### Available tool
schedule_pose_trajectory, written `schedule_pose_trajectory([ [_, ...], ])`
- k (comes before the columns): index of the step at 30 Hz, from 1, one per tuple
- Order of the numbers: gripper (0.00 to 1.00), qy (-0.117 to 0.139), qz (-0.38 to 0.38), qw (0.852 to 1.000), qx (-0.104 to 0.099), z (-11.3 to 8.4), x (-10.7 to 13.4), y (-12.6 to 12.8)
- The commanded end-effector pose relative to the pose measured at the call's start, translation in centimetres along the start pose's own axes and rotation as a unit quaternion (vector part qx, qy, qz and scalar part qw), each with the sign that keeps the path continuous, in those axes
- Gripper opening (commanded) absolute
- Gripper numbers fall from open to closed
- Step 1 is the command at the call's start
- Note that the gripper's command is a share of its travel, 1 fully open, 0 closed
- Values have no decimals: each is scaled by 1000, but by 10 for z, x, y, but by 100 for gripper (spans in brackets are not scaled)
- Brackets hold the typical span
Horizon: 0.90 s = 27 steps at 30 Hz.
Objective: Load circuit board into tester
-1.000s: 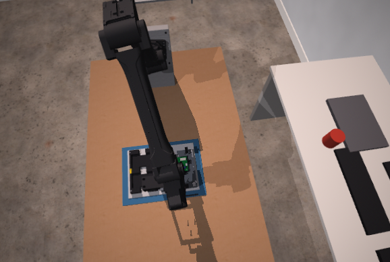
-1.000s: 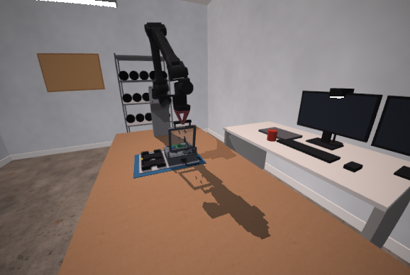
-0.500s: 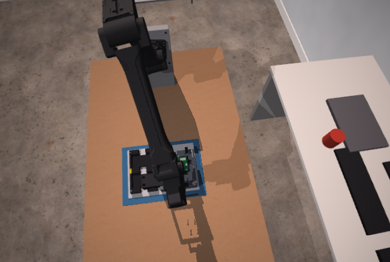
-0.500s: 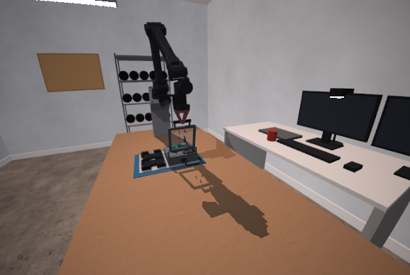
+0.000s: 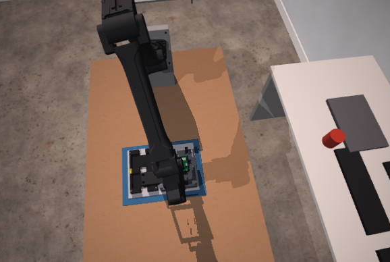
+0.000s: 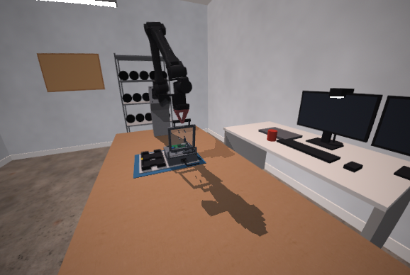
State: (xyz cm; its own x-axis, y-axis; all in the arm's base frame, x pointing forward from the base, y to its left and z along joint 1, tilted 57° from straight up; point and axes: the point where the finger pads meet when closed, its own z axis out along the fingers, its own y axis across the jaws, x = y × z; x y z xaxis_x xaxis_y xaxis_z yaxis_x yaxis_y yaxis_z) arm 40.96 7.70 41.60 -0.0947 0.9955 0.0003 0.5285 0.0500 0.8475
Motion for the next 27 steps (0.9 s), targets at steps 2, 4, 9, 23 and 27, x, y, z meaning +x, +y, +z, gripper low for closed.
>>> schedule_pose_trajectory([
  [2, 0, -4, -3, 1000, 1, -17, -2, -14],
  [4, 0, -4, -3, 1000, 1, -17, -2, -14],
  [9, 0, -3, -2, 1000, 1, -17, -2, -19],
  [23, 0, -3, 2, 1000, 1, -17, -2, -36],
  [27, 0, -3, 2, 1000, 1, -16, -1, -42],
])
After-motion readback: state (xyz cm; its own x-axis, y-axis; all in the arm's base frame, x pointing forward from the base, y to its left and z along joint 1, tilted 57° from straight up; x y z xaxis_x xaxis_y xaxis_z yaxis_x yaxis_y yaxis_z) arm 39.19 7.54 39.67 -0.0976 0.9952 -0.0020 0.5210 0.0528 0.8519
